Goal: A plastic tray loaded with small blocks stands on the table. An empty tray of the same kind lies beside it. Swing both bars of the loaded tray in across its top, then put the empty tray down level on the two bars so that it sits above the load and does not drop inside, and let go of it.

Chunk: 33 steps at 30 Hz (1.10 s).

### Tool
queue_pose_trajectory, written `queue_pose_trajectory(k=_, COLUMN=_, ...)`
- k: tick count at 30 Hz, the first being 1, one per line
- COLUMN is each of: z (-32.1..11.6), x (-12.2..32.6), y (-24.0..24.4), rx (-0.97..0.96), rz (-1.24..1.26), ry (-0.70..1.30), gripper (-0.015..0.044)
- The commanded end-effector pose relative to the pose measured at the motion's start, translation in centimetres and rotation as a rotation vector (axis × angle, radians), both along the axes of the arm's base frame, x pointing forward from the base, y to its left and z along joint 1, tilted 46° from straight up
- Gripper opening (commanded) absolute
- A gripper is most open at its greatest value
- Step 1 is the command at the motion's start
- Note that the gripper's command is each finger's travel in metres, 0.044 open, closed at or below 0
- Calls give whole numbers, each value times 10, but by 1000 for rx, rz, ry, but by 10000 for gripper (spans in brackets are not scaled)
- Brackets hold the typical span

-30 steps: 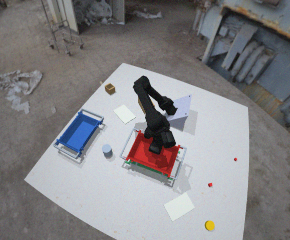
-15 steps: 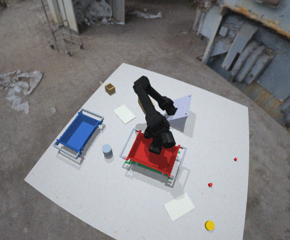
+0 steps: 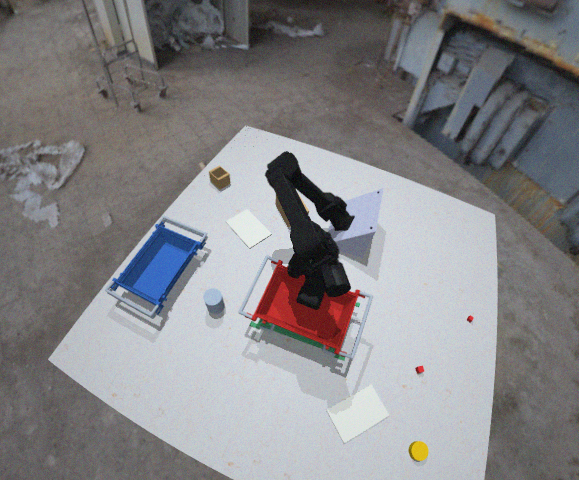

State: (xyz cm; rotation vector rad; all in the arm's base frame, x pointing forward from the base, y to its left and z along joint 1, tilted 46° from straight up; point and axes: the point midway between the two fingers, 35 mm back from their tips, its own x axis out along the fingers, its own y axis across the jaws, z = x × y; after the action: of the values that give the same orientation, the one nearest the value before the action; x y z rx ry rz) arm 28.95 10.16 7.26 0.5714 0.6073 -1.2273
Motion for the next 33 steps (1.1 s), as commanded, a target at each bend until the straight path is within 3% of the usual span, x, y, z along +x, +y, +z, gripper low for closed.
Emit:
queue_pose_trajectory(k=1, z=-6, x=-4, y=-4, rx=-2, rz=-10, ry=35, gripper=0)
queue_pose_trajectory(k=33, z=-7, x=-2, y=-5, rx=-1, rz=-6, ry=19, gripper=0)
